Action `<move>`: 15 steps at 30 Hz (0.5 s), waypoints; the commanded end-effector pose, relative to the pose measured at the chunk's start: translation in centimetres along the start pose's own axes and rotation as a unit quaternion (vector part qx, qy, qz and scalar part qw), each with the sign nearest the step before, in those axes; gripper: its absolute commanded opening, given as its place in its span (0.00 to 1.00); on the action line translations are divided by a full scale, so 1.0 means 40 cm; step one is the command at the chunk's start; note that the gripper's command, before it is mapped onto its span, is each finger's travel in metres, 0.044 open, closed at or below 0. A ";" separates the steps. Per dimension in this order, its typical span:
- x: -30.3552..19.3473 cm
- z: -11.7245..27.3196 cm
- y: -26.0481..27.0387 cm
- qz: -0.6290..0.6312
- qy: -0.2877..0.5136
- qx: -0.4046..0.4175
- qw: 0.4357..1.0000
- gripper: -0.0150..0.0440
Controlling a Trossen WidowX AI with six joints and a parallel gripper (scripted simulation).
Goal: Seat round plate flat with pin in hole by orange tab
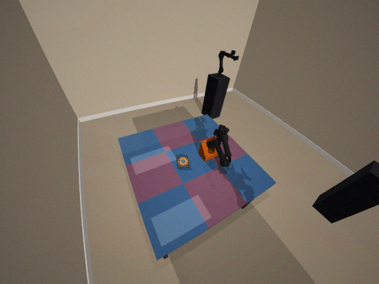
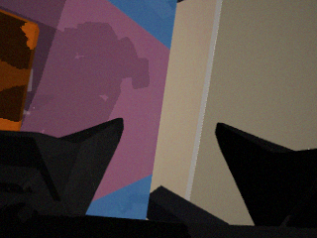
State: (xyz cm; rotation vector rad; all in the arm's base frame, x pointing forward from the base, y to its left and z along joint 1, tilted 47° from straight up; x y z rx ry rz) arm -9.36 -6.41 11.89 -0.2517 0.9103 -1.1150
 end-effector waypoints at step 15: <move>0.267 0.232 -0.026 0.175 -0.292 0.126 0.932 0.26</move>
Point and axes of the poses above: the point midway between the two fingers, 35 mm back from their tips, its own z axis back along the fingers, its own y axis across the jaws, x = y × z, the point moved 9 cm from there along z, back along the fingers, and after that the axes turned 10 degrees about -z, right-handed, at the moved point
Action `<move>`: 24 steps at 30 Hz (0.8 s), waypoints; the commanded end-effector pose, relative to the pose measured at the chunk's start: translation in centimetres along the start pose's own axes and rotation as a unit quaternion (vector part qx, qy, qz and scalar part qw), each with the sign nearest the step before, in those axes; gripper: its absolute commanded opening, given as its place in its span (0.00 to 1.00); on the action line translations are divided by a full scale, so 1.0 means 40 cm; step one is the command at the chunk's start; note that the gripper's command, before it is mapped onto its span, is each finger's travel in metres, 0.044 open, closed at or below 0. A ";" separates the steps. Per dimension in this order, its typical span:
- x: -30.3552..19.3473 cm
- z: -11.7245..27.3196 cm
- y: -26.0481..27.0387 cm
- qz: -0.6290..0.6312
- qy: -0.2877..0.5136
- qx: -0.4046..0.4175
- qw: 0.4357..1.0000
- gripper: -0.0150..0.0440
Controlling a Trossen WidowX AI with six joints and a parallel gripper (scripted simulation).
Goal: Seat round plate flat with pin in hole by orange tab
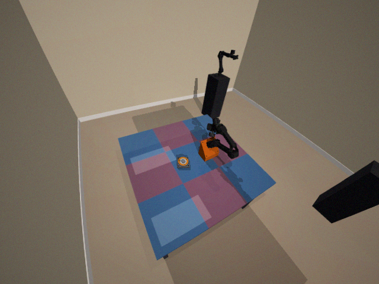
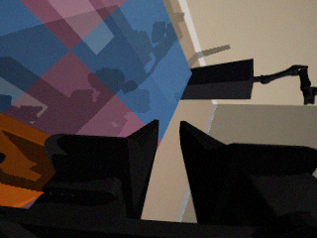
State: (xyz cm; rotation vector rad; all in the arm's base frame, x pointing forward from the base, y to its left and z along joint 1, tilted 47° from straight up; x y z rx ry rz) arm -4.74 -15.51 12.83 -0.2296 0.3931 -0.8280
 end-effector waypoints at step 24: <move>0.564 0.200 0.556 0.291 -0.090 0.378 0.875 0.25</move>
Point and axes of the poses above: the point midway between the two fingers, 35 mm back from their tips, its own z axis back along the fingers, its own y axis across the jaws, x = y × z, the point moved 9 cm from there along z, back along the fingers, and after that the axes turned 10 degrees about -z, right-handed, at the moved point
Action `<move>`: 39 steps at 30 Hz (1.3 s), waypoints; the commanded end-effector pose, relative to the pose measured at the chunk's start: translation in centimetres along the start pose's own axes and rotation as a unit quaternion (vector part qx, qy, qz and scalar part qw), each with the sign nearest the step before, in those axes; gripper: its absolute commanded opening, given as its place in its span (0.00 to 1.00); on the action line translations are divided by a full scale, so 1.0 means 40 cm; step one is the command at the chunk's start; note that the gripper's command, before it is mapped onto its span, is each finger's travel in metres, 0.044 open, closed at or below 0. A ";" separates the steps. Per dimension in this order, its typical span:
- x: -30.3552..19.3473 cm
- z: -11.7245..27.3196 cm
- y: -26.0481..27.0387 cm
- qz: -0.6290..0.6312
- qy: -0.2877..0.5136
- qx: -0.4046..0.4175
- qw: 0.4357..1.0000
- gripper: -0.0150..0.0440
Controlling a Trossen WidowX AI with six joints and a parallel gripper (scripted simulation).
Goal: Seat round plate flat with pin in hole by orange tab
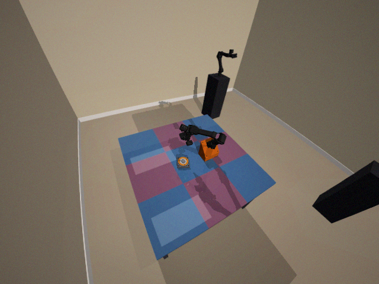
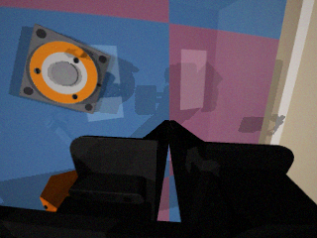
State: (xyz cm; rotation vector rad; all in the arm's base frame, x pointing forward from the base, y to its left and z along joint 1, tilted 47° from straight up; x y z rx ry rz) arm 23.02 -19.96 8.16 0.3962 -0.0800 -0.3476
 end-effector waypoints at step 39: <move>0.153 -0.380 0.298 0.020 0.097 0.196 0.976 0.25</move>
Point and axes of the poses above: the point midway between the two fingers, 35 mm back from their tips, its own z axis back along the fingers, its own y axis across the jaws, x = y × z, the point moved 9 cm from there along z, back along the fingers, and after that the axes turned 10 degrees about -z, right-handed, at the moved point
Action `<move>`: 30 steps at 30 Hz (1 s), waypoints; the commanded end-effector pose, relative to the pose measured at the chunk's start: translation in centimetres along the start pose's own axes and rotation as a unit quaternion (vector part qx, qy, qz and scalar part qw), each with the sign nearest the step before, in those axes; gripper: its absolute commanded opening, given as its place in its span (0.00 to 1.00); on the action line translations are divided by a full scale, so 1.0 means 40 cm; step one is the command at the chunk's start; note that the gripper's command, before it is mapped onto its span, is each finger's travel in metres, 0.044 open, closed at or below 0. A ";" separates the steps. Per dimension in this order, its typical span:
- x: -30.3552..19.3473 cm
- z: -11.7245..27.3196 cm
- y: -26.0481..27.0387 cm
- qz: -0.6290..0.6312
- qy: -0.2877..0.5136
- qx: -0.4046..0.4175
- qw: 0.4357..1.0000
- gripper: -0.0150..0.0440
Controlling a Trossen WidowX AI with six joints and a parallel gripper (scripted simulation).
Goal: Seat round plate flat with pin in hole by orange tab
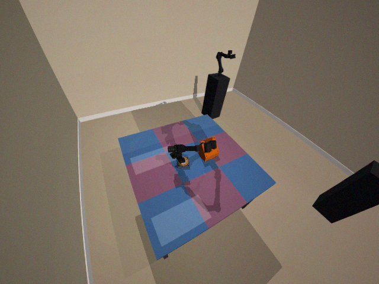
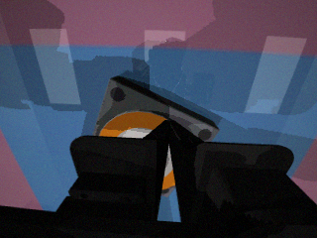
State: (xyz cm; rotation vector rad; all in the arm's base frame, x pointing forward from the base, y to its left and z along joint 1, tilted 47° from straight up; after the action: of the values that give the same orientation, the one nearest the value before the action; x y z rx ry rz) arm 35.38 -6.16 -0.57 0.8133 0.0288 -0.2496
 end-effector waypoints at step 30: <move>-0.068 -0.003 -0.075 -0.002 0.004 0.000 1.000 0.25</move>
State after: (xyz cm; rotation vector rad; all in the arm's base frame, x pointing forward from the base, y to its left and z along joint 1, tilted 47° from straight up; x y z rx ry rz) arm 32.66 -7.56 -2.24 0.8170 0.0282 -0.2525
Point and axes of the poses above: the point midway between the two fingers, 35 mm back from their tips, its own z axis back along the fingers, its own y axis across the jaws, x = y × z, the point moved 9 cm from there along z, back along the fingers, and after that the axes turned 10 degrees about -z, right-handed, at the moved point
